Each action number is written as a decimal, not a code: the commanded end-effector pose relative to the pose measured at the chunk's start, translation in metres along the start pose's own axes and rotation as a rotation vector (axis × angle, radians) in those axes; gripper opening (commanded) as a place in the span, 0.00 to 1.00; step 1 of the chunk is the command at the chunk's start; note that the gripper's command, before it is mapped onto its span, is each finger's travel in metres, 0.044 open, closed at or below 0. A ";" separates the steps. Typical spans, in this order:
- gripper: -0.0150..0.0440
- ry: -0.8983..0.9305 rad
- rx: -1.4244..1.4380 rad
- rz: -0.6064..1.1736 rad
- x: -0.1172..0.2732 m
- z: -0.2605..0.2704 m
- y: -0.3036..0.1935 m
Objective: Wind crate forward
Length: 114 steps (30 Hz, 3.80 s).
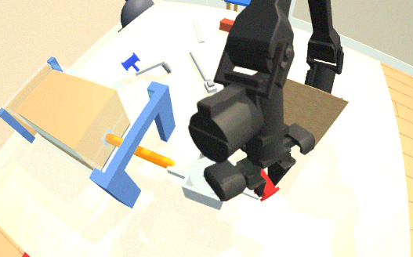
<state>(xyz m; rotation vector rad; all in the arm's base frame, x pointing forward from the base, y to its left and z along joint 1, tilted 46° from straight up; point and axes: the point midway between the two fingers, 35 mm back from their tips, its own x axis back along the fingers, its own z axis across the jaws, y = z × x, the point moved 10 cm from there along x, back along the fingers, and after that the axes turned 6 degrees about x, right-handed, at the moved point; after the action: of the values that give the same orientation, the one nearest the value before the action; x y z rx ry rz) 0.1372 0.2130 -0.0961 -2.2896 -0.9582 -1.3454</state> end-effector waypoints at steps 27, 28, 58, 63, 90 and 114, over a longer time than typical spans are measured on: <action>0.25 -0.027 -0.008 -0.029 0.020 -0.040 0.048; 0.25 -0.027 -0.008 -0.029 0.021 -0.040 0.049; 0.25 -0.029 -0.010 -0.032 0.040 -0.044 0.088; 0.25 -0.029 -0.010 -0.033 0.043 -0.043 0.094; 0.25 -0.029 -0.011 -0.035 0.058 -0.028 0.127; 0.25 -0.027 -0.012 -0.036 0.067 -0.007 0.148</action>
<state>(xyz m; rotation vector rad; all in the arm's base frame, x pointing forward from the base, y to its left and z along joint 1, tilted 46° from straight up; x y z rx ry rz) 0.2368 0.1298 -0.0238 -2.3438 -0.9671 -1.2483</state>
